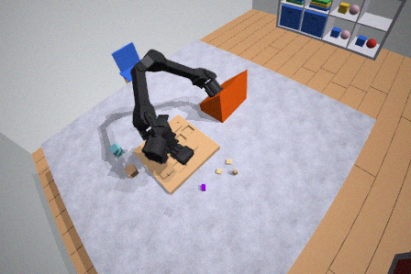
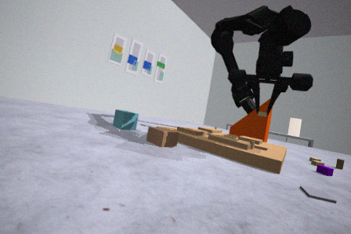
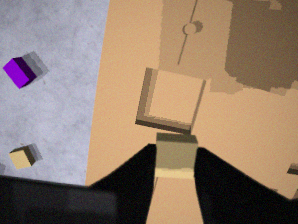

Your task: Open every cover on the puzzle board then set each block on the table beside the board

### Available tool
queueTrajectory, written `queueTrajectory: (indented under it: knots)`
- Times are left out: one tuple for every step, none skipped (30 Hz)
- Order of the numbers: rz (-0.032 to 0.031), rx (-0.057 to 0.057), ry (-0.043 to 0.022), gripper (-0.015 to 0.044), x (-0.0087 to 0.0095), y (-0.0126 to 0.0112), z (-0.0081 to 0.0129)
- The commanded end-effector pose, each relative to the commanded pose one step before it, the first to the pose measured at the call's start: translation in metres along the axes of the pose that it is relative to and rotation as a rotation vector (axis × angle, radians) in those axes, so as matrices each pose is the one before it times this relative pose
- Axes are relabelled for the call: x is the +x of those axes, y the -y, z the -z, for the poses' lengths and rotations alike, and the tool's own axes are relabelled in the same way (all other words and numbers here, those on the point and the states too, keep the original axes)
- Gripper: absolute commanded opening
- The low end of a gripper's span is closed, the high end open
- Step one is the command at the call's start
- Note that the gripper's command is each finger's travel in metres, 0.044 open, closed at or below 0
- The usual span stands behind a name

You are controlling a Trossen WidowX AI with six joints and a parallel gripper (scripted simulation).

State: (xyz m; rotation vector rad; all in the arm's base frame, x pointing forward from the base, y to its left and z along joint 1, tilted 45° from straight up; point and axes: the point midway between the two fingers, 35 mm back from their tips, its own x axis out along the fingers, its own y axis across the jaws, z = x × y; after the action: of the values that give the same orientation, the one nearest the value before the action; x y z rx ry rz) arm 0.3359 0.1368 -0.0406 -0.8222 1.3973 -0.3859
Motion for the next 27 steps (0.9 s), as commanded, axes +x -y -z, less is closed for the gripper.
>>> queueTrajectory:
  knots:
    - [-0.00935,0.0099,0.00259,0.0080,-0.00740,0.00139,-0.00180]
    - [-0.00096,-0.0002,-0.00010,0.0080,-0.00018,0.00202,-0.00014]
    - [-0.00158,-0.0003,-0.00015,0.0080,-0.00030,0.00337,-0.00021]
    - [-0.00186,-0.0003,-0.00016,0.0080,-0.00035,0.00406,-0.00021]
    - [-0.00182,-0.0003,-0.00014,0.0080,-0.00034,0.00406,-0.00016]
    - [-0.00177,-0.0003,-0.00011,0.0080,-0.00033,0.00406,-0.00011]
    - [-0.00173,-0.0003,-0.00009,0.0080,-0.00033,0.00406,-0.00006]
    - [-0.00168,-0.0003,-0.00007,0.0080,-0.00032,0.00406,-0.00001]
    - [-0.00163,-0.0003,-0.00005,0.0080,-0.00031,0.00405,0.00003]
    - [-0.00159,-0.0003,-0.00003,0.0080,-0.00030,0.00405,0.00008]
    - [-0.00154,-0.0002,-0.00001,0.0080,-0.00029,0.00405,0.00013]
    - [-0.00150,-0.0002,0.00000,0.0080,-0.00028,0.00404,0.00018]
    - [-0.00145,-0.0002,0.00002,0.0080,-0.00028,0.00404,0.00023]
    - [-0.00140,-0.0002,0.00004,0.0080,-0.00027,0.00403,0.00028]
    - [-0.00136,-0.0002,0.00005,0.0080,-0.00026,0.00403,0.00032]
    - [-0.00131,-0.0002,0.00007,0.0080,-0.00025,0.00402,0.00037]
    - [-0.00126,-0.0002,0.00008,0.0080,-0.00024,0.00401,0.00042]
    - [-0.00121,-0.0002,0.00010,0.0080,-0.00024,0.00400,0.00047]
    - [-0.00117,-0.0002,0.00011,0.0080,-0.00023,0.00399,0.00052]
    - [-0.00112,-0.0001,0.00012,0.0080,-0.00022,0.00398,0.00056]
    - [-0.00107,-0.0001,0.00013,0.0080,-0.00022,0.00397,0.00061]
    - [-0.00102,-0.0001,0.00014,0.0080,-0.00021,0.00396,0.00066]
    - [-0.00097,-0.0001,0.00015,0.0080,-0.00020,0.00395,0.00070]
    - [-0.00092,-0.0001,0.00016,0.0080,-0.00020,0.00393,0.00075]
    - [-0.00088,-0.0001,0.00017,0.0080,-0.00019,0.00392,0.00080]
    - [-0.00083,-0.0001,0.00018,0.0080,-0.00018,0.00391,0.00084]
    - [-0.00078,-0.0001,0.00019,0.0080,-0.00018,0.00389,0.00089]
